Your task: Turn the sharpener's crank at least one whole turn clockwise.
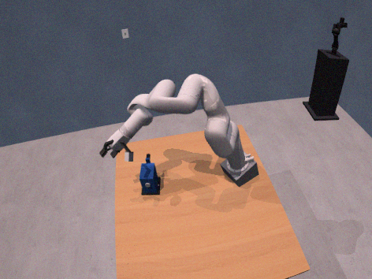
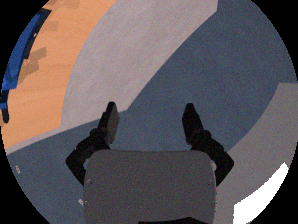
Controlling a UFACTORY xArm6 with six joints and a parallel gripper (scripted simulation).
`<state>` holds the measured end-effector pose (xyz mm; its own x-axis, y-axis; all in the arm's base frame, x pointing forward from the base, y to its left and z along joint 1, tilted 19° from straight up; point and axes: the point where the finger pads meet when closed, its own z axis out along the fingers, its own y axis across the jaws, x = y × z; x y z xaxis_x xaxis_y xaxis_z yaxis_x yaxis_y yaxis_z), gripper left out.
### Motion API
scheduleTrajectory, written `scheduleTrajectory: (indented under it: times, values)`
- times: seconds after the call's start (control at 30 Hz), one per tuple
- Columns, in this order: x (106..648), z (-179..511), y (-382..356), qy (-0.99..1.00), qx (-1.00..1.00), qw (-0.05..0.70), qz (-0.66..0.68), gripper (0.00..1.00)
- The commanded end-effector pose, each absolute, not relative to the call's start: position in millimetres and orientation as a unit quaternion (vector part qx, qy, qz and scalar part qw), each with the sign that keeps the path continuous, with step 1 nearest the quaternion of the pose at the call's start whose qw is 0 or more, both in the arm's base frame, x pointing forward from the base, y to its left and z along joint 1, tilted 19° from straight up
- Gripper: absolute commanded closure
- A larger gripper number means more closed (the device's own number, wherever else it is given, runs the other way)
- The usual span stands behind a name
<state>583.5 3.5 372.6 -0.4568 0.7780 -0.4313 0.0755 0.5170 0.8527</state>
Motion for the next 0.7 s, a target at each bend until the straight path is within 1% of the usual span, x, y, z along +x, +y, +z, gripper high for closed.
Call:
scheduleTrajectory:
  times: [0.0, 0.67]
  values:
    - [577, 368, 11, 0.787, 0.212, 0.443, 0.372, 0.0]
    - [554, 339, 20, 0.851, 0.008, 0.445, 0.28, 0.0]
